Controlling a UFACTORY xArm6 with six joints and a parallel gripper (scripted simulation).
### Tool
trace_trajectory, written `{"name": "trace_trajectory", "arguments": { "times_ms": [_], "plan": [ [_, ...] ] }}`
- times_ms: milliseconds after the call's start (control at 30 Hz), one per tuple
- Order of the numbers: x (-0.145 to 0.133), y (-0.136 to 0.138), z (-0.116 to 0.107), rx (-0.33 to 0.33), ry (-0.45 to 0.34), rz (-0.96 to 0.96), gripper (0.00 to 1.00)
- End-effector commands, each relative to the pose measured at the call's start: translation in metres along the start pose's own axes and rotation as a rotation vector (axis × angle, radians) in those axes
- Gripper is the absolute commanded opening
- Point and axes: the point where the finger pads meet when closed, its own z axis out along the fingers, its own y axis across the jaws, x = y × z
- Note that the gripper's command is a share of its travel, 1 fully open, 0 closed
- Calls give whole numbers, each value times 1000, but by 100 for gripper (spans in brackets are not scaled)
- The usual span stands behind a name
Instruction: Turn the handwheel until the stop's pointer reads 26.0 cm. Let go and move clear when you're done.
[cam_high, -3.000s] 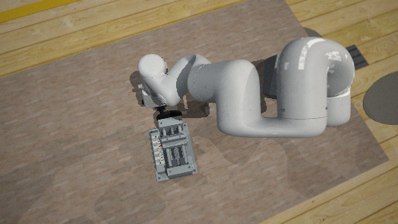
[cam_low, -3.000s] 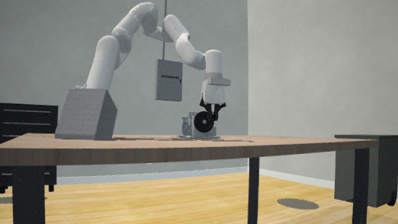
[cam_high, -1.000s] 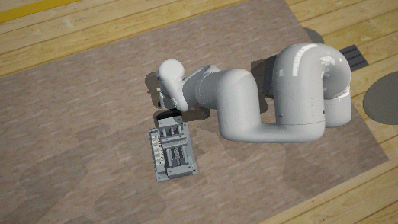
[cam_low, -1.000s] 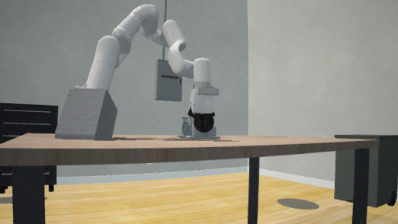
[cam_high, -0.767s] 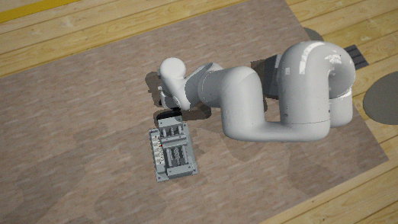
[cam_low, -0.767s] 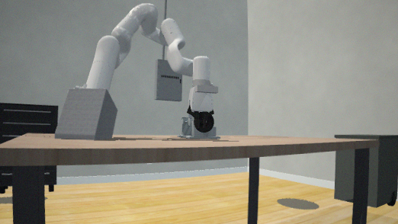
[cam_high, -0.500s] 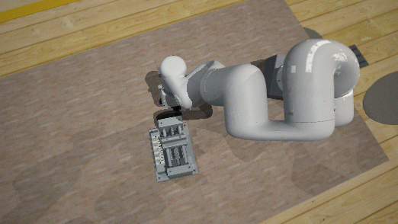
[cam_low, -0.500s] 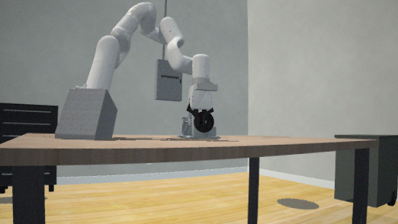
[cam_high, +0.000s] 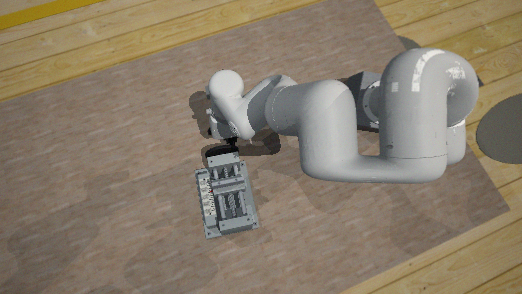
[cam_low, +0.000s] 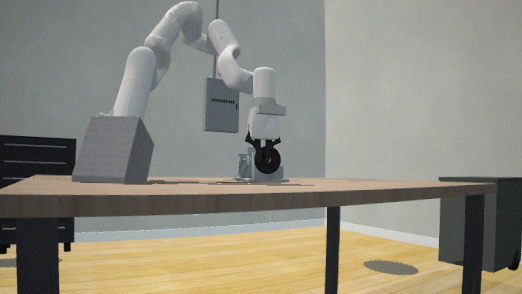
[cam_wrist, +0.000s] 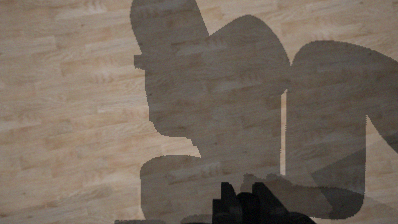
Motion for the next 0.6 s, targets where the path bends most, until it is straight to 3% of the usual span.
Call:
{"name": "trace_trajectory", "arguments": {
  "times_ms": [0, 567],
  "plan": [
    [0, -2, -3, 2, 0, 0, 6],
    [0, -7, -11, 2, 0, 0, 6]
  ]
}}
